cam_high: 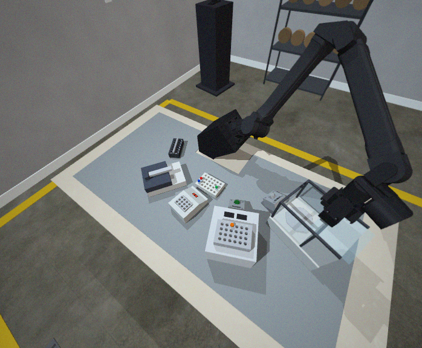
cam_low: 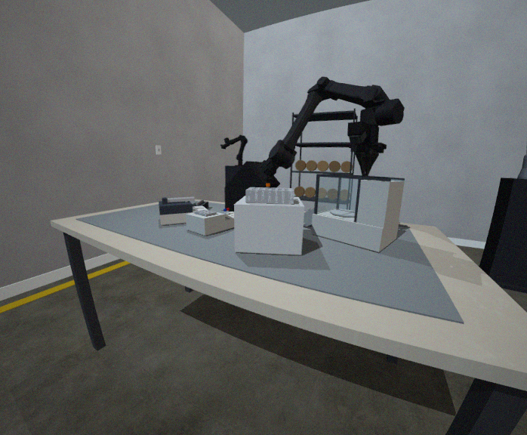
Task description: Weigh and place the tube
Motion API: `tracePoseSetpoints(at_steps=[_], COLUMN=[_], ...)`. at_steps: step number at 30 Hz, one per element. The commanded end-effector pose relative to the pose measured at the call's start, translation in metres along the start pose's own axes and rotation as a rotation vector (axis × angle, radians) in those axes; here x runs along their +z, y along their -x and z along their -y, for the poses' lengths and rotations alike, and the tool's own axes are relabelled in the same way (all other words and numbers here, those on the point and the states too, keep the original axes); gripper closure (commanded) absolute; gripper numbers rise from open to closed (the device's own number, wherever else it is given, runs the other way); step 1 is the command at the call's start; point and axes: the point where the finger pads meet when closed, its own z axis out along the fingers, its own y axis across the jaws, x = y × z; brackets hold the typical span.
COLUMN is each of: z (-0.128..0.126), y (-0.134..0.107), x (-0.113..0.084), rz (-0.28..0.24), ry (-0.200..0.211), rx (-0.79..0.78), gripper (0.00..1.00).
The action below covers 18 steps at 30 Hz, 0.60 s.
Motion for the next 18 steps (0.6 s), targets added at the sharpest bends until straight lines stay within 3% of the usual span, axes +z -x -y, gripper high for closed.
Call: tracePoseSetpoints(at_steps=[1,18], z=[-0.022,-0.034], y=[-0.004,-0.003], x=[-0.008,-0.008], rz=[0.004,0.008], ry=[0.021,0.034], rx=[-0.009,-0.016], gripper=[0.94,0.94])
